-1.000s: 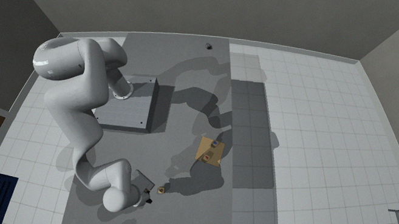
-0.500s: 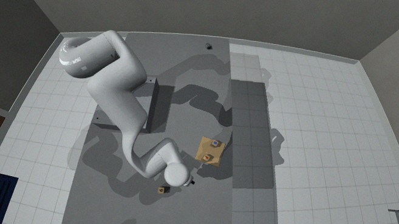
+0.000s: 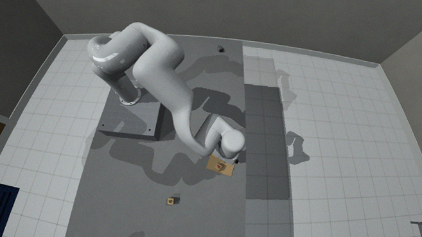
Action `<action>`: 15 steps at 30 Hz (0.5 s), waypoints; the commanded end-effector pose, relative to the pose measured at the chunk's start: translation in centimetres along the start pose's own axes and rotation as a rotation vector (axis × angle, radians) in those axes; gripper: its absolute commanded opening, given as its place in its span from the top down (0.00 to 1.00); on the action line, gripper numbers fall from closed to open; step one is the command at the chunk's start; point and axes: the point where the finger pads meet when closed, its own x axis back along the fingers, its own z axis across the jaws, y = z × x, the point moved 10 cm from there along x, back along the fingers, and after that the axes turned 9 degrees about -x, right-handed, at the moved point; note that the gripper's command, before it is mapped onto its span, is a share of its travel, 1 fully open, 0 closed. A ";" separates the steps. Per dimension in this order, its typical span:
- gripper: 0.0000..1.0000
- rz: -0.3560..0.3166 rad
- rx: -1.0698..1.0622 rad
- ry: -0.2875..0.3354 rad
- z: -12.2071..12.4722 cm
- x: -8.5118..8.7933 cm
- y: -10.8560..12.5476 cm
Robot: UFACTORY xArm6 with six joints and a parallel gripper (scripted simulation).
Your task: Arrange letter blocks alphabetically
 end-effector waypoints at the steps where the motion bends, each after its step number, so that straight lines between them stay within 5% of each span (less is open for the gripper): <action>1: 0.72 -0.003 -0.004 0.003 0.3 0.2 -1.1; 15: 0.72 -0.003 -0.004 0.003 0.3 0.0 -1.1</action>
